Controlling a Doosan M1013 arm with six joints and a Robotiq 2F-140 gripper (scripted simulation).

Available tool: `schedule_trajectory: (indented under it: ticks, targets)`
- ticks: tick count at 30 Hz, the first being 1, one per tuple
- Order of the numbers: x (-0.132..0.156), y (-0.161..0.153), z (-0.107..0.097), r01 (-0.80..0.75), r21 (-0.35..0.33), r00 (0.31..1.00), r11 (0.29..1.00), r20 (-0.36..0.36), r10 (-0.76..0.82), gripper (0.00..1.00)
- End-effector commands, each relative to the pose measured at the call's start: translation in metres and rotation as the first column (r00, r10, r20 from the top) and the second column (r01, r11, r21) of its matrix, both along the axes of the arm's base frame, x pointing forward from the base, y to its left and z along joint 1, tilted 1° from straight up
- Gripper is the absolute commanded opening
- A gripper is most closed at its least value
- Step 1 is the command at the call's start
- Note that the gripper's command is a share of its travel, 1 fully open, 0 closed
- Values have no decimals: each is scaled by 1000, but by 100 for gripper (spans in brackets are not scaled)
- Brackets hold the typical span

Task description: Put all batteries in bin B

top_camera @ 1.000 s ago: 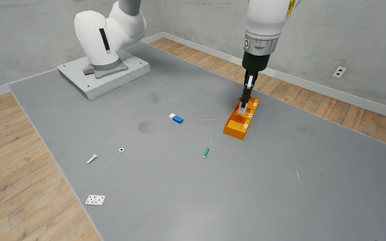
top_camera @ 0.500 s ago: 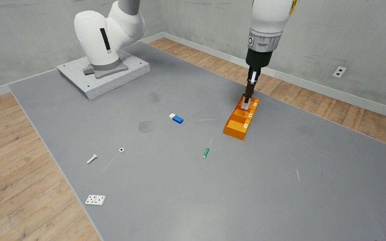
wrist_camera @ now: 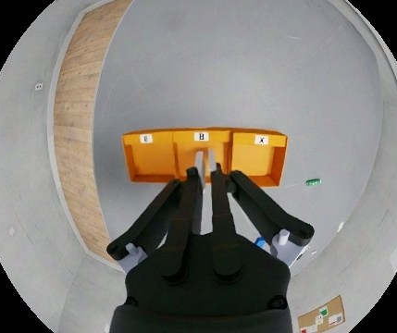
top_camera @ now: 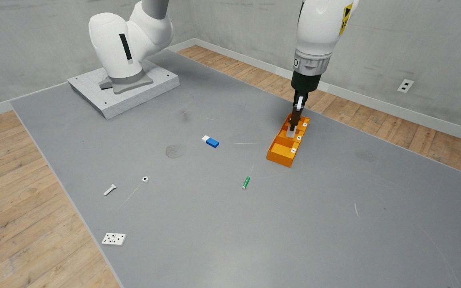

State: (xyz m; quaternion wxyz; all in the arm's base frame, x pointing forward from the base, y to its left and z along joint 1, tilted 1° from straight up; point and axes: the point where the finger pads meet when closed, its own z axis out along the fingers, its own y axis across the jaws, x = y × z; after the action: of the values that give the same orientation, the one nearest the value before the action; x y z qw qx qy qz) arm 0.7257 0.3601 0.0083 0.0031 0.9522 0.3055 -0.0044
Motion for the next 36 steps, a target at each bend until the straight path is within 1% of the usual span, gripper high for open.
schedule_trajectory:
  ticks: [1,6,36]
  targets:
    - [0,0,-5,0,1,1000,1000,1,0,15]
    - [0,0,-17,0,1,1000,1000,1,0,15]
    - [0,0,-17,0,1,1000,1000,1,0,15]
